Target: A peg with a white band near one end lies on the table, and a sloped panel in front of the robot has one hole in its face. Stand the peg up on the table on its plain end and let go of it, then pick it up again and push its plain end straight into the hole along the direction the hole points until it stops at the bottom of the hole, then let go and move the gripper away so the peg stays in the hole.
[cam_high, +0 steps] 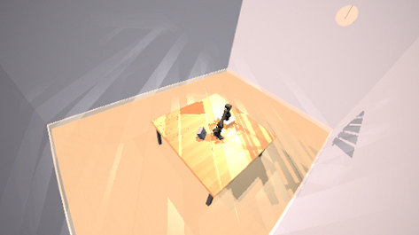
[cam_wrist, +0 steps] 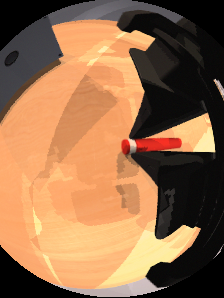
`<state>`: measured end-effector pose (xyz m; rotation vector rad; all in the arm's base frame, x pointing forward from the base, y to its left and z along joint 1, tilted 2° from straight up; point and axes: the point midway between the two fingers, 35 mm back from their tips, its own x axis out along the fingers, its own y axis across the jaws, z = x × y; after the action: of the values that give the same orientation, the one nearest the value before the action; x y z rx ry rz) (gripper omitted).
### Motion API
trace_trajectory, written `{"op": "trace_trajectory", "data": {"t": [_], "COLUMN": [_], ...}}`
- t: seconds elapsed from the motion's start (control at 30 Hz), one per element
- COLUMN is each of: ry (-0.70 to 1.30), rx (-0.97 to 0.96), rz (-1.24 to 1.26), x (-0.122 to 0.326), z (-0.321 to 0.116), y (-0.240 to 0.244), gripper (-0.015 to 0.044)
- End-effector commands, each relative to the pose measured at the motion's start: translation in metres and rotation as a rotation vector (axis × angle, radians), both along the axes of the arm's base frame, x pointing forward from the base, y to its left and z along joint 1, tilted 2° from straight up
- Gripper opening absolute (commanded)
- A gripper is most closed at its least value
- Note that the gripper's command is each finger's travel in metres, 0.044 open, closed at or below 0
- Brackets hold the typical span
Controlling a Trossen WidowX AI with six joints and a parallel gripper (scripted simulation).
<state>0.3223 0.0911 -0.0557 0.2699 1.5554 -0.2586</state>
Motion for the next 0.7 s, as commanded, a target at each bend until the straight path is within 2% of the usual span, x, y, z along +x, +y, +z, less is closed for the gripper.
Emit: {"op": "trace_trajectory", "data": {"t": [0.0, 0.67], "ry": [-0.003, -0.169], "rx": [0.001, -0.059], "rz": [0.0, -0.002], "x": [0.0, -0.007], "z": [0.0, 0.011], "y": [0.0, 0.003], "gripper": [0.0051, 0.0051]}}
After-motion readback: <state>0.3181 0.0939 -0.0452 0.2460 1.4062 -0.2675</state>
